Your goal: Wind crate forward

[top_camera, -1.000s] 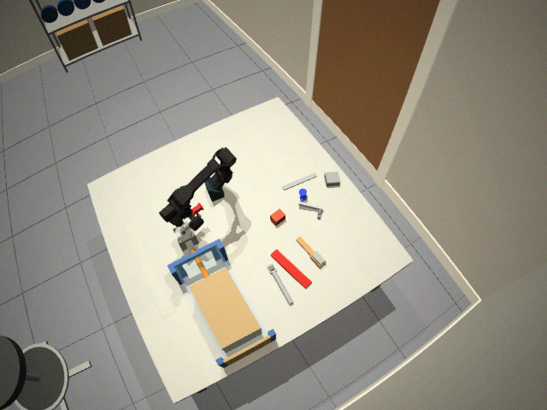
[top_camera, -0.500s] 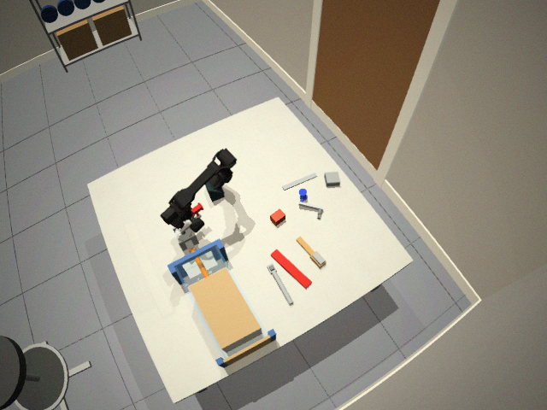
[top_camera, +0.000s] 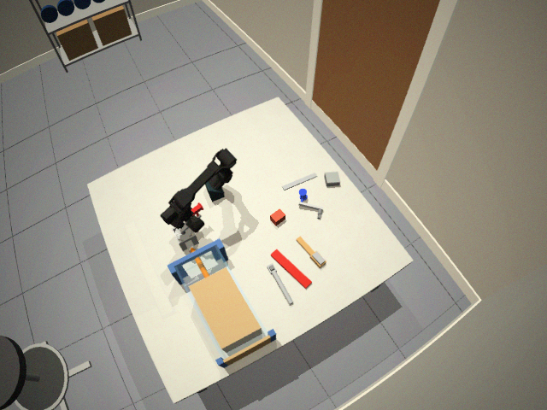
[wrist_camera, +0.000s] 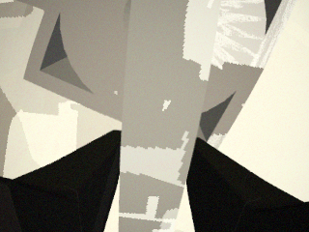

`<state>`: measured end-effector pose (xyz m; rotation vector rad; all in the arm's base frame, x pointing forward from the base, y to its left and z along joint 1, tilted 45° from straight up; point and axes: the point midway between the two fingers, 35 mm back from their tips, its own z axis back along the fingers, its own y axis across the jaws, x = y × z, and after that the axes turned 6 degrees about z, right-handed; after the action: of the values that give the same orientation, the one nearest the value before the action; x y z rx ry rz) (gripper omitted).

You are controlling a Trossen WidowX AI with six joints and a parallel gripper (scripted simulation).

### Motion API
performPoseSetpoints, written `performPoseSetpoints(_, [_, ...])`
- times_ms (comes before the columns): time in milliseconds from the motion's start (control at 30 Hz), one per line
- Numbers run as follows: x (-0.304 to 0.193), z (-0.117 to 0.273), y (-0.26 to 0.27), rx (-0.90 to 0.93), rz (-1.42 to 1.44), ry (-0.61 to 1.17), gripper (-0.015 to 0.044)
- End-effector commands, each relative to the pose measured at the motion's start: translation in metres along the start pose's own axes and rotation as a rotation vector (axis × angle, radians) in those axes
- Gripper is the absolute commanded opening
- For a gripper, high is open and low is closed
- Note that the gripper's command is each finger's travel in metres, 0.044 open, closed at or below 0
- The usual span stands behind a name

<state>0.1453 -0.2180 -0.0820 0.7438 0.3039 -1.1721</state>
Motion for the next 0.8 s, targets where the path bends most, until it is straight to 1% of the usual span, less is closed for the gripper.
performPoseSetpoints(0, [-0.0002,0.0004,0.0000,0.000,0.000,0.001,0.0092])
performPoseSetpoints(200, [-0.0002,0.0004,0.0000,0.000,0.000,0.001,0.0052])
performPoseSetpoints(267, [-0.0002,0.0004,0.0000,0.000,0.000,0.001,0.0000])
performPoseSetpoints(533, [0.0005,0.0009,0.0002,-0.003,0.000,0.012,0.0000])
performPoseSetpoints(767, [0.0051,0.0040,0.0018,-0.023,0.001,0.085,0.0000])
